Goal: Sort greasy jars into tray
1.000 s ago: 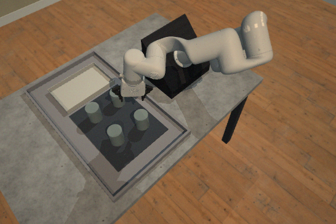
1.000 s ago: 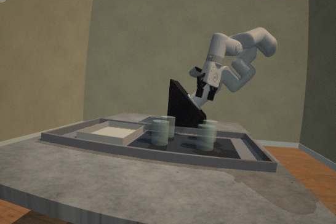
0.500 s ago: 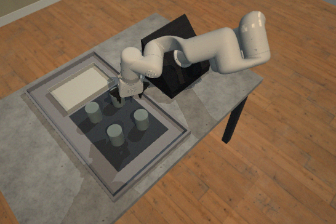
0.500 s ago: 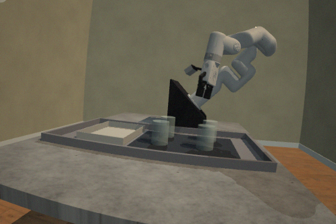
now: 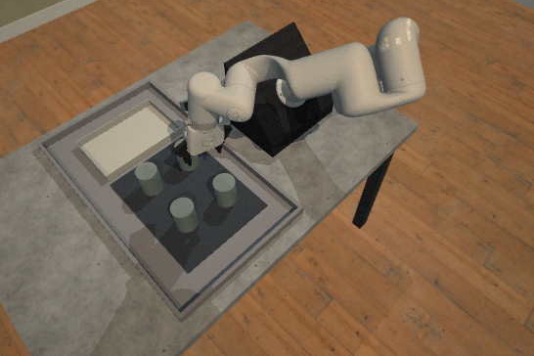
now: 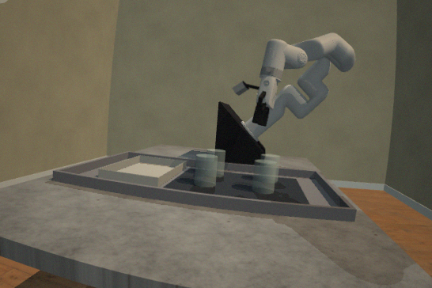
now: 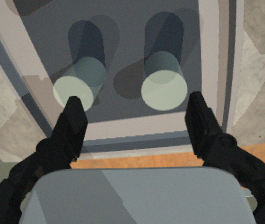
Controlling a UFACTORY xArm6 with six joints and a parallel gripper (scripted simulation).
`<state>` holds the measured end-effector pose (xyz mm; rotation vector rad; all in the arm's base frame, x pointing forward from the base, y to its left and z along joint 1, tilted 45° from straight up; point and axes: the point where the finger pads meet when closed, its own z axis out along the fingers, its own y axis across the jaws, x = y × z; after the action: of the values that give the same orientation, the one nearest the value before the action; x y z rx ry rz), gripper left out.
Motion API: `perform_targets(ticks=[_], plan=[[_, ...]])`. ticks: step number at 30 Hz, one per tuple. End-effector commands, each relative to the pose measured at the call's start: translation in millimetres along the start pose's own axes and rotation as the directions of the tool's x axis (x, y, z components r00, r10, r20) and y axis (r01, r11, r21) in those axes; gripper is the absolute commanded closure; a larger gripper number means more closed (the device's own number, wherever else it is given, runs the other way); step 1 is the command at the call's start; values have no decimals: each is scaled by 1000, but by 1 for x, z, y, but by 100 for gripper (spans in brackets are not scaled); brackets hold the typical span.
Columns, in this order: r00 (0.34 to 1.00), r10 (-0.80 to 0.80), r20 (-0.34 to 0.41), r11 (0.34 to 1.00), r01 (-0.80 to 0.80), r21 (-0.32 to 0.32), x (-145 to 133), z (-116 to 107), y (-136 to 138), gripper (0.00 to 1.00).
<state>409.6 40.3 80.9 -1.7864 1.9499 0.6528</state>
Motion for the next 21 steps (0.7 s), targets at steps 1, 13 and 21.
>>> perform_targets(ticks=[1,13,21], plan=[[994,-110,11,994,110,9,3,-3,-6,0],[969,-245,22,969,245,16,6,-4,-11,0],[931,-363,30,932,363,23,9,-5,-16,0]])
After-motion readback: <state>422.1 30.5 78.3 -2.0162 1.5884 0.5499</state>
